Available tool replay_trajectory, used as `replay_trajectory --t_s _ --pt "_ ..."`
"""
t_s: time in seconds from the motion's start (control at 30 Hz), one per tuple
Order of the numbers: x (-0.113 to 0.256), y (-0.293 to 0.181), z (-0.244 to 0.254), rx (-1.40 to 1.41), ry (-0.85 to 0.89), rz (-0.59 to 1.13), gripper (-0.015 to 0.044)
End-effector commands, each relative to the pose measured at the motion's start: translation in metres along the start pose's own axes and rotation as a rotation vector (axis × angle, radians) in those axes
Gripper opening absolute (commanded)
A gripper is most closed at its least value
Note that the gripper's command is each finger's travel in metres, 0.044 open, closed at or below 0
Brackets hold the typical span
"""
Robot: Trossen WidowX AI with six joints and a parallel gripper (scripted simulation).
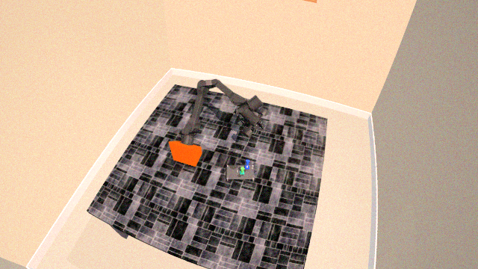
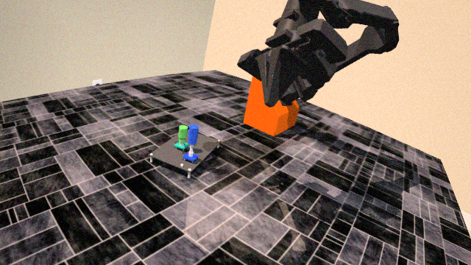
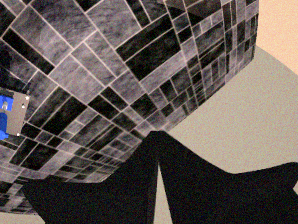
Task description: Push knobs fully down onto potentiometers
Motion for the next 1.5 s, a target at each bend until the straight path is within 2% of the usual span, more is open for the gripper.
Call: replay_trajectory --t_s 0.0,0.6,1.33,1.47 --pt "-0.004 -0.008 0.016 -0.103 0.053 -0.010 0.0000" --pt "-0.015 -0.029 0.105 -0.642 0.328 -0.082 0.0000" --pt "-0.008 -0.022 0.201 -1.259 0.665 -0.199 0.0000" --pt "-0.007 -0.020 0.207 -1.297 0.687 -0.210 0.0000"
Point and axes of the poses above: the point midway between the two fingers, 35 mm back from their tips, its own x axis back along the fingers, its own z axis across the jaws, y = z × x, the point moved 3 cm from there along x, back along the fingers, and after that the axes turned 14 degrees about x, right-handed, at the moved point
